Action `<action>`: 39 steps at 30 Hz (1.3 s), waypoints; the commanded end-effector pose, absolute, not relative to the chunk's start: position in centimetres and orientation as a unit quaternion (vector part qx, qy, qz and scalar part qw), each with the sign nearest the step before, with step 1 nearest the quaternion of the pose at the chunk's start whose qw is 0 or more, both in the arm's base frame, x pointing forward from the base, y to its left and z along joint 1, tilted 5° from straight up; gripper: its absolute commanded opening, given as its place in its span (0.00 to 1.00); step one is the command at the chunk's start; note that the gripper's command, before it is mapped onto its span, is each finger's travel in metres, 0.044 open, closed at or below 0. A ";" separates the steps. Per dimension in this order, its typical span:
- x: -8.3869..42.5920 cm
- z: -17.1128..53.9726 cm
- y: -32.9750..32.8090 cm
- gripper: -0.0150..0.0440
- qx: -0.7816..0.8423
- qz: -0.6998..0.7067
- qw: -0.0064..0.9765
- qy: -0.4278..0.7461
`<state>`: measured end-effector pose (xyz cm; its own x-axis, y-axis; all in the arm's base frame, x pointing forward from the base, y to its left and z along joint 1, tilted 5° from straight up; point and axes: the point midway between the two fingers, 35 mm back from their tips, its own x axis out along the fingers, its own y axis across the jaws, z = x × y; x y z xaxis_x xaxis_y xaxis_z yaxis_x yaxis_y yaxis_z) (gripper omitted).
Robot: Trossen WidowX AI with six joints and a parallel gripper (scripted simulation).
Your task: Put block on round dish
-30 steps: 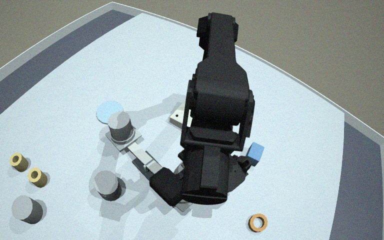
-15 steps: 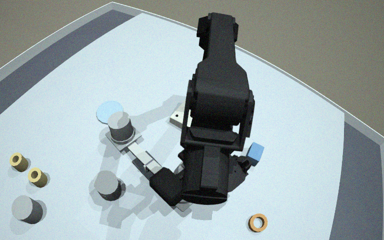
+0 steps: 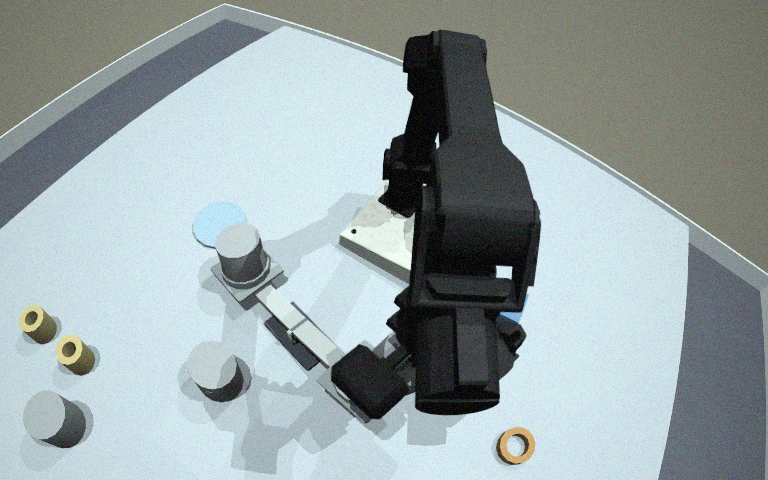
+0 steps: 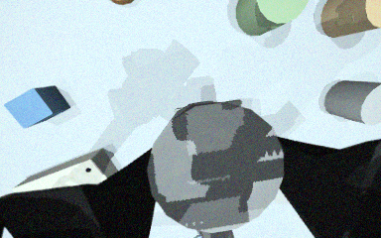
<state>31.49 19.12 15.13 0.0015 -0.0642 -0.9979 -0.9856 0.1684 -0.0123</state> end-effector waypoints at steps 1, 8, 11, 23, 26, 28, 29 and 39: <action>29.2 13.2 21.4 0.25 -0.472 0.442 0.523 0.555; 25.3 10.2 24.4 0.25 -0.470 0.443 0.524 0.554; 23.4 8.9 25.4 0.25 -0.469 0.444 0.525 0.555; 20.5 6.5 26.4 0.25 -0.468 0.444 0.525 0.555; 20.5 5.4 26.4 0.25 -0.468 0.444 0.525 0.555; 20.5 4.4 26.4 0.25 -0.468 0.444 0.525 0.555; 20.5 3.8 26.3 0.25 -0.468 0.444 0.525 0.555; 20.4 2.8 26.2 0.25 -0.468 0.444 0.525 0.555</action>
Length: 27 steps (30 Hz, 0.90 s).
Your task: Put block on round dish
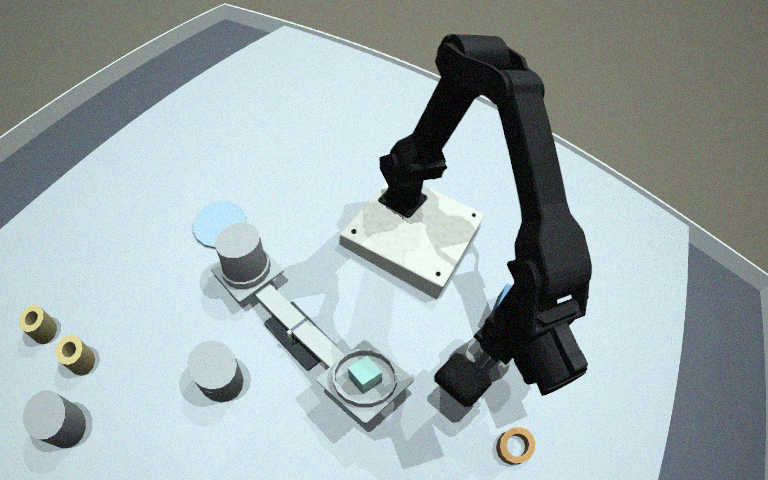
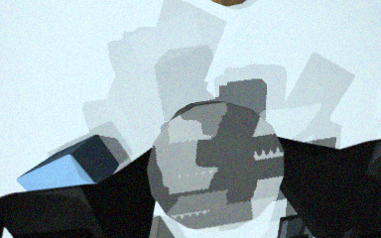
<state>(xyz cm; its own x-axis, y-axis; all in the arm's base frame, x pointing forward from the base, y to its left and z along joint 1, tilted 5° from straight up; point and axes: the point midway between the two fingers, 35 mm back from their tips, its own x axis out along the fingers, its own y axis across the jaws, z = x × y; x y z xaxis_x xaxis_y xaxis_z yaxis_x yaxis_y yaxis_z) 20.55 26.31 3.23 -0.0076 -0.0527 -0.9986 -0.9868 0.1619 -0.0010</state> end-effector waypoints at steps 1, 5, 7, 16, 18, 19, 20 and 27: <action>20.4 2.7 26.2 0.25 -0.468 0.444 0.525 0.555; 20.4 2.0 26.2 0.25 -0.468 0.444 0.525 0.555; 20.4 1.7 26.2 0.25 -0.468 0.444 0.525 0.555; 20.5 1.8 26.3 0.48 -0.470 0.445 0.525 0.552; 20.5 1.8 26.3 0.57 -0.470 0.445 0.525 0.552; 20.5 1.8 26.3 0.61 -0.470 0.445 0.525 0.552; 20.5 1.8 26.3 0.65 -0.470 0.445 0.525 0.552; 20.6 2.1 26.3 0.97 -0.470 0.445 0.525 0.552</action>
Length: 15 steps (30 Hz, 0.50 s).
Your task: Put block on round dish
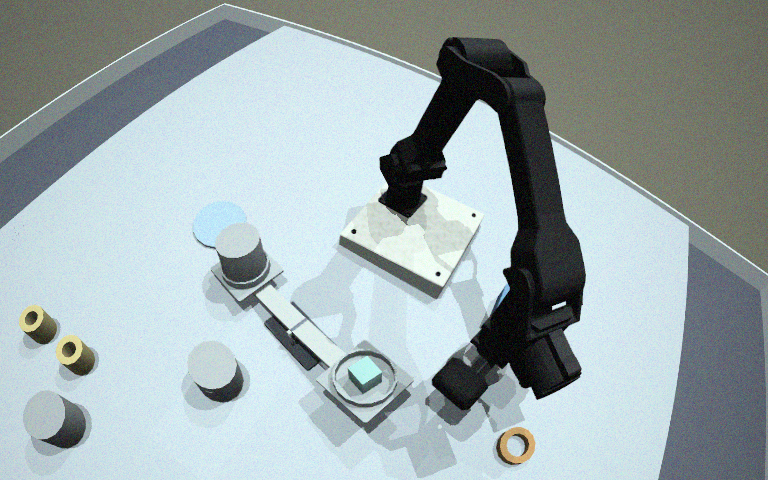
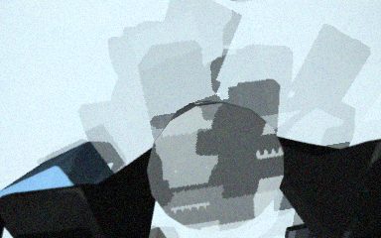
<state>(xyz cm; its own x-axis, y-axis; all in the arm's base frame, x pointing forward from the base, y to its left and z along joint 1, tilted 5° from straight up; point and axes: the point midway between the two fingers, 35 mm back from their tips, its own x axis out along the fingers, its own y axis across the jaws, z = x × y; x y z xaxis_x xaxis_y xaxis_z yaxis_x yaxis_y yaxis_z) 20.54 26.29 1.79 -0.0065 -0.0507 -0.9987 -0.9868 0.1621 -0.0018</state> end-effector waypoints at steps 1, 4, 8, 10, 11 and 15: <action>20.6 2.9 26.4 1.00 -0.469 0.445 0.525 0.553; 20.5 6.7 26.5 1.00 -0.468 0.445 0.525 0.555; 20.5 7.0 26.4 1.00 -0.468 0.444 0.525 0.555; 20.5 7.0 26.4 1.00 -0.468 0.444 0.525 0.555; 20.6 7.0 26.4 0.96 -0.468 0.444 0.525 0.555; 23.3 8.1 24.8 0.78 -0.460 0.435 0.533 0.561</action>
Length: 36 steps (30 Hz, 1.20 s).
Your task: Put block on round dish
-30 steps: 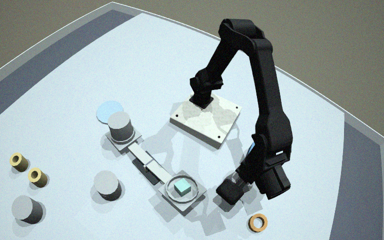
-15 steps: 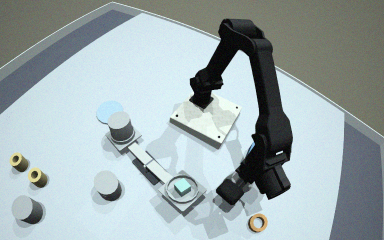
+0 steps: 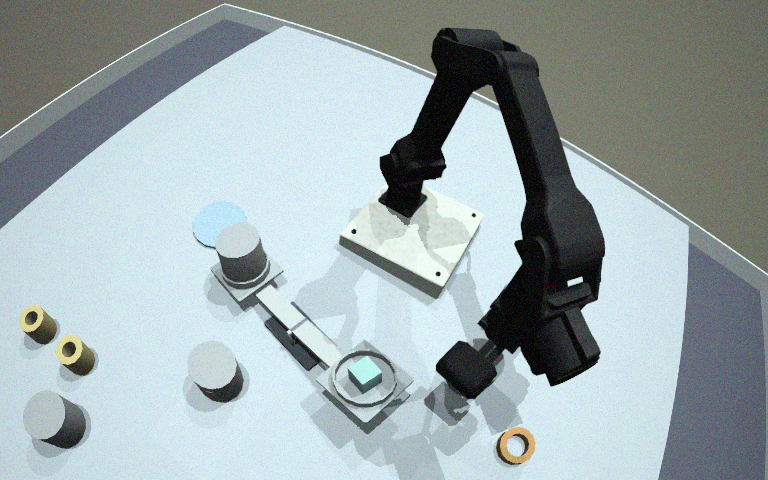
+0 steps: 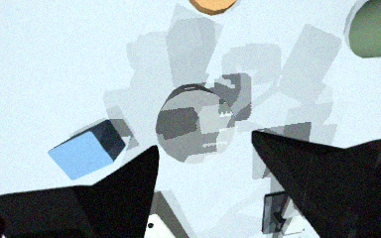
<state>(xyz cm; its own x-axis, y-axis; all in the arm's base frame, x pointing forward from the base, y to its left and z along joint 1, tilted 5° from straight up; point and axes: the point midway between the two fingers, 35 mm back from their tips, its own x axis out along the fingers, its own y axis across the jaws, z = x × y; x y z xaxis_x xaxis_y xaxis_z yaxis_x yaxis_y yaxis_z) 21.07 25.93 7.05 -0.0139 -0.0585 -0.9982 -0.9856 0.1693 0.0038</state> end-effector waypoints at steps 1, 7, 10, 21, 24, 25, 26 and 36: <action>24.4 8.5 24.1 0.73 -0.457 0.433 0.536 0.562; 30.9 11.7 18.4 0.69 -0.444 0.414 0.552 0.572; 32.5 12.7 15.8 0.69 -0.436 0.402 0.557 0.582; 32.8 11.5 15.2 0.69 -0.434 0.399 0.557 0.584; 32.8 11.4 15.2 0.69 -0.434 0.399 0.557 0.584; 32.8 11.4 15.2 0.69 -0.434 0.399 0.557 0.584; 32.8 11.3 15.2 0.69 -0.434 0.399 0.557 0.584; 32.8 9.8 15.1 0.69 -0.435 0.399 0.557 0.584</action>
